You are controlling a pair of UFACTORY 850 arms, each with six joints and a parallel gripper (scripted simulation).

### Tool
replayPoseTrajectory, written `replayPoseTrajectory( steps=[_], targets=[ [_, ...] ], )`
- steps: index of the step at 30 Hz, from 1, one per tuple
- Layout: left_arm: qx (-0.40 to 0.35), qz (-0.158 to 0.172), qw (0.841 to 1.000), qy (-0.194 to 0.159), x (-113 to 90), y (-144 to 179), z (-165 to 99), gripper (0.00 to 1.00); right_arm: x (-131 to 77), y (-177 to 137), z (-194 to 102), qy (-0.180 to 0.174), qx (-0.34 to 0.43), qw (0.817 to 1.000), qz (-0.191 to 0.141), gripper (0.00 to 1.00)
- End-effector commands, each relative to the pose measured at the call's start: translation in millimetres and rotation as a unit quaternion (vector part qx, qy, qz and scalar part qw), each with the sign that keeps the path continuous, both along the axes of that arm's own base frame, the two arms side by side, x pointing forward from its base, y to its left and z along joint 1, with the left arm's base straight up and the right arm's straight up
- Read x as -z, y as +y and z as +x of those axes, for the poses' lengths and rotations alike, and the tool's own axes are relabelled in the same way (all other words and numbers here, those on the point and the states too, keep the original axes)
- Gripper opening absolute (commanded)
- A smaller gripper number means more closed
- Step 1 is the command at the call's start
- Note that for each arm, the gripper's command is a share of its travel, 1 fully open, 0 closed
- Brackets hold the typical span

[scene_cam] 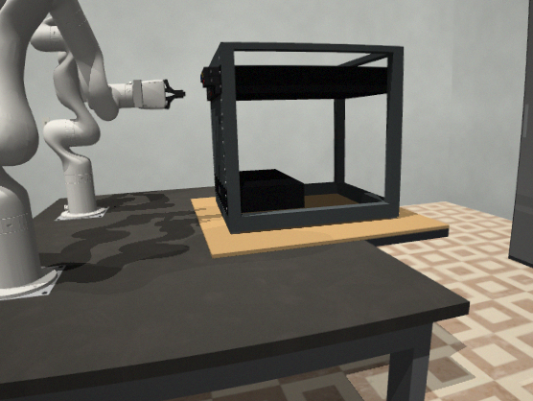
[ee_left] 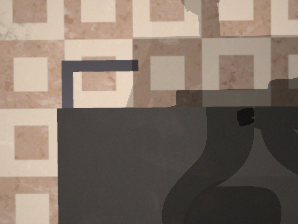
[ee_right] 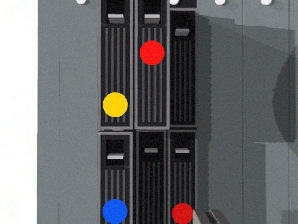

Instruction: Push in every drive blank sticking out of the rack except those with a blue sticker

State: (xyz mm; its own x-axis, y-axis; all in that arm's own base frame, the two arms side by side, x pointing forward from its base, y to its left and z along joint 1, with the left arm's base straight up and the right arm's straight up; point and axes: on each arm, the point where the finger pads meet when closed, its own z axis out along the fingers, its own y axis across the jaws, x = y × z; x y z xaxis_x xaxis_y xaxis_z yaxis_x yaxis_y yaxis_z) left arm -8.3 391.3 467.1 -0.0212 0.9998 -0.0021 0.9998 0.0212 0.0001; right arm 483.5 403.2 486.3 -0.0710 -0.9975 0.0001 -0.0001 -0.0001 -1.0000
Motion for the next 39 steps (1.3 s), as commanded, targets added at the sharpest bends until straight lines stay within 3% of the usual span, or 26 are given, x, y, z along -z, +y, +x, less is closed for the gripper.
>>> replayPoseTrajectory(
  steps=[1, 13, 27, 39],
  targets=[
    [0.000, 0.001, 1.000, 0.000, -1, 0, 0, 1.00, -1, 0, 0, -0.001, 0.000, 1.000, 0.001, 0.00],
    [0.000, 0.001, 1.000, 0.000, -1, 0, 0, 1.00, -7, -26, -3, -0.001, 0.000, 1.000, 0.001, 0.00],
    [0.000, 0.001, 1.000, 0.000, -1, 0, 0, 1.00, -22, -100, -8, -0.001, 0.000, 1.000, 0.001, 0.00],
    [0.000, 0.001, 1.000, 0.000, -1, 0, 0, 1.00, -24, -109, -8, -0.001, 0.000, 1.000, 0.001, 0.00]
  ],
)
